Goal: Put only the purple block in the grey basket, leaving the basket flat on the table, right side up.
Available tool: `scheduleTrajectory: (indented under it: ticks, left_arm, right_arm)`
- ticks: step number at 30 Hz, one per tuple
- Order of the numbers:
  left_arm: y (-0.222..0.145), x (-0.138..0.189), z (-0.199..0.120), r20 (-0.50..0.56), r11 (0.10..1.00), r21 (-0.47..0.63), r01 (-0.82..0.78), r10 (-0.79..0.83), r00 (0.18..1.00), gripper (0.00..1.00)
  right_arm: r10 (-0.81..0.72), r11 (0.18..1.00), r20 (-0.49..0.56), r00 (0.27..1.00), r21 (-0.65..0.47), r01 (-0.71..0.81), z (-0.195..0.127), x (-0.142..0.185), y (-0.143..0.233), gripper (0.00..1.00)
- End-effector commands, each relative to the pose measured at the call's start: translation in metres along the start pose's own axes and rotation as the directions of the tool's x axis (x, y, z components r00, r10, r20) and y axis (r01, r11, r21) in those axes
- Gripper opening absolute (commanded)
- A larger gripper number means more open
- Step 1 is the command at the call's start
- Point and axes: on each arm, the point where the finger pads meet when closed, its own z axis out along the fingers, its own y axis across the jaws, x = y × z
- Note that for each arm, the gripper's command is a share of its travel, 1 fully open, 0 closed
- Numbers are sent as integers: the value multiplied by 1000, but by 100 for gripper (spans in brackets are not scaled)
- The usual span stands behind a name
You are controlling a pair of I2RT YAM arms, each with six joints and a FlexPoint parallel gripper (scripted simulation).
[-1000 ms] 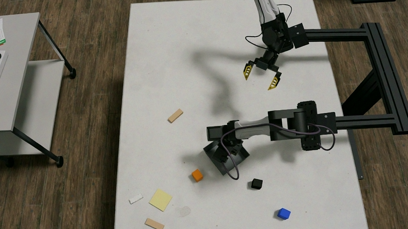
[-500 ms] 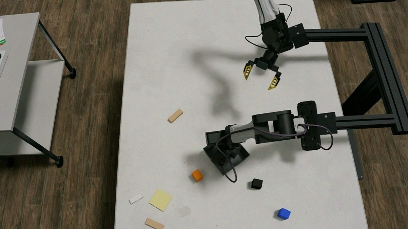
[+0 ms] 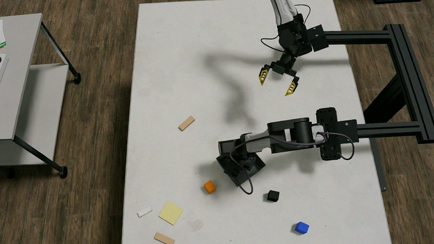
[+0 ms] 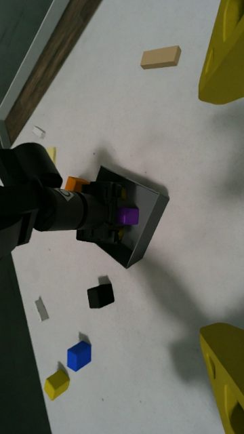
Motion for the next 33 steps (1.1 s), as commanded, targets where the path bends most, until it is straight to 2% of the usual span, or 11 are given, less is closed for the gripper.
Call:
scheduleTrajectory:
  ticks: [1, 4, 10, 13, 19, 21, 27, 33]
  left_arm:
    - [-4, -4, -29, 17, 1000, 17, 10, -10, 1000, 59]
    - [-5, -5, -37, 18, 1000, 19, 11, -12, 1000, 59]
    - [-4, -5, -75, 16, 1000, 17, 11, -12, 1000, 61]
    - [1, -5, -89, 47, 1000, -1, 24, -24, 999, 61]
    - [7, -5, -102, 210, 998, -6, 69, -66, 975, 61]
    - [7, -5, -102, 210, 998, -6, 69, -66, 975, 61]
    - [9, 16, -115, 302, 999, -1, 38, -36, 953, 61]
    - [8, 33, -113, 293, 1000, -14, -25, 28, 956, 61]
  right_arm:
    - [8, 1000, 20, 1000, 3, -8, -2, -8, -1, 100]
    - [8, 1000, 20, 1000, 3, -8, -2, -8, -1, 100]
    - [8, 1000, 20, 1000, 3, -8, -2, -8, -1, 100]
    - [8, 1000, 20, 1000, 3, -8, -2, -8, -1, 100]
    - [8, 1000, 20, 1000, 3, -8, -2, -8, -1, 100]
    - [8, 1000, 20, 1000, 3, -8, -2, -8, -1, 100]
    - [8, 1000, 20, 1000, 3, -8, -2, -8, -1, 100]
    - [8, 1000, 20, 1000, 3, -8, -2, -8, -1, 100]
